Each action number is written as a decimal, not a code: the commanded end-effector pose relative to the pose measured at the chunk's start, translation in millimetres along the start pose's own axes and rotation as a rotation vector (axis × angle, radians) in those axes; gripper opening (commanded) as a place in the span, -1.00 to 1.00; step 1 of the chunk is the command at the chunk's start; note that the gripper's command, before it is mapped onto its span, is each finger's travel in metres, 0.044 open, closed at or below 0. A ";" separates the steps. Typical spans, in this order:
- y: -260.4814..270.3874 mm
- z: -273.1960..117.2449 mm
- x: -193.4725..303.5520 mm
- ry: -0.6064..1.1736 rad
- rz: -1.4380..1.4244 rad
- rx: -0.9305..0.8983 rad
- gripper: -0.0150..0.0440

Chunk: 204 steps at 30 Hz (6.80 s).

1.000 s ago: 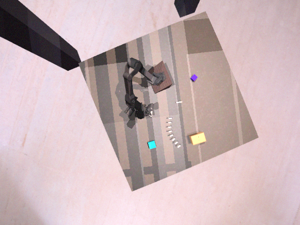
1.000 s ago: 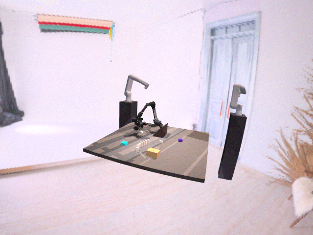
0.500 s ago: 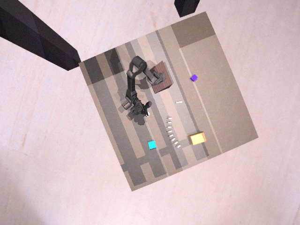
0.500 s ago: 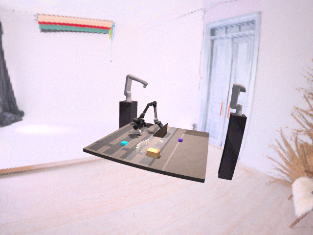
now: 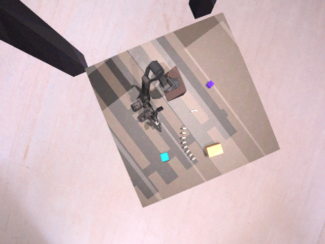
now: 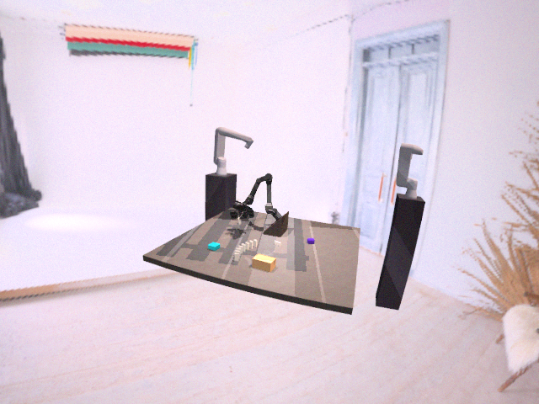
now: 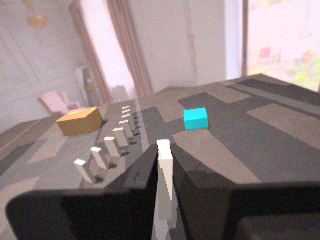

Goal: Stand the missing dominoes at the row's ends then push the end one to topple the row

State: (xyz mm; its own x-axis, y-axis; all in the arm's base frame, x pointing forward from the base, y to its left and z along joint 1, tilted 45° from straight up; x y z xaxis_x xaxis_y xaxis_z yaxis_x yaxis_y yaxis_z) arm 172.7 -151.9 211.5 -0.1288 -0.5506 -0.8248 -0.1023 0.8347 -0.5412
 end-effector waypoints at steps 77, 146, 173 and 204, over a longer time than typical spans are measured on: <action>-14.1 -1.7 101.4 -0.128 -0.209 0.028 -0.41; 23.0 63.3 -4.3 0.958 1.247 0.972 1.00; -4.3 48.4 42.1 0.911 1.148 1.240 1.00; -7.6 50.2 55.6 0.910 1.147 1.241 -0.13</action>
State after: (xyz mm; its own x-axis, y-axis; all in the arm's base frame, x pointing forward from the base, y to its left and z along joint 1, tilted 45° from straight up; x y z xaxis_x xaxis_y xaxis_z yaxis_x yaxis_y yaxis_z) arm 215.7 -188.2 162.1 -0.0502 0.6910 -0.7211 0.9982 0.0590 -0.0129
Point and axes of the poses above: the point midway between the two fingers, 35 mm back from their tips, its own z axis out along the fingers, its own y axis across the jaws, x = y × z, the point moved 3 cm from there along -z, back along the fingers, and after that the axes turned 1 degree about z, right-handed, at the moved point
